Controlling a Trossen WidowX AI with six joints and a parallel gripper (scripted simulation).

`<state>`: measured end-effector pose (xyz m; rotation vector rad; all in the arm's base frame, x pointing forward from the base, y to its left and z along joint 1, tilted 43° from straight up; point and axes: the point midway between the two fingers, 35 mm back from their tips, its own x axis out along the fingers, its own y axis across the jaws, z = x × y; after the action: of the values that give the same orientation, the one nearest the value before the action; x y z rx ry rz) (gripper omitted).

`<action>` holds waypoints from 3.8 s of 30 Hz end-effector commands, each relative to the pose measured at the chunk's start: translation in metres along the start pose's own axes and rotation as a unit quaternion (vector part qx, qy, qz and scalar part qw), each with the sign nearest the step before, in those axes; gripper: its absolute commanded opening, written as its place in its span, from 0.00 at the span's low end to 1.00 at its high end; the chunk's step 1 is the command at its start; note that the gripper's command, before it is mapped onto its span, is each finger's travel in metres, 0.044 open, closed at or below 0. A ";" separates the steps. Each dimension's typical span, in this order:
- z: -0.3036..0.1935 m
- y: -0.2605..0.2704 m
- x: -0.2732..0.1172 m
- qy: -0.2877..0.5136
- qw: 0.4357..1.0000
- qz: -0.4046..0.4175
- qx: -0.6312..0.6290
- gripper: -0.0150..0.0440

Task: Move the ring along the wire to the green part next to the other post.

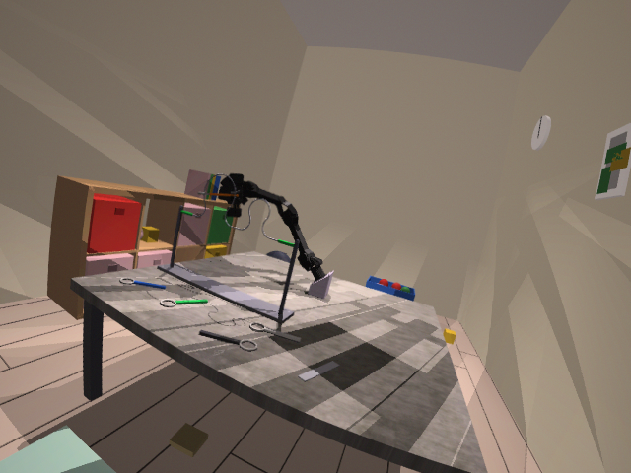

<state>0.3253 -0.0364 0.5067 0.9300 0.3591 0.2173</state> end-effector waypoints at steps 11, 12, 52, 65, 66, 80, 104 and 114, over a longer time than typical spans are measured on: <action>0.001 -0.006 0.001 -0.006 0.996 -0.043 -0.081 0.00; 0.001 -0.006 0.001 -0.006 0.995 -0.046 -0.087 0.00; 0.007 -0.022 0.000 -0.029 0.936 -0.163 -0.310 0.00; 0.011 -0.027 -0.001 -0.036 0.905 -0.194 -0.377 0.00; 0.011 -0.027 -0.001 -0.037 0.902 -0.197 -0.383 0.00; 0.016 -0.031 -0.003 -0.045 0.861 -0.228 -0.452 0.00; 0.024 -0.035 -0.006 -0.057 0.775 -0.277 -0.564 0.00; 0.028 -0.036 -0.007 -0.061 0.735 -0.296 -0.608 0.00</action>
<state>0.3334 -0.0806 0.4906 -0.4611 0.2994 -0.1990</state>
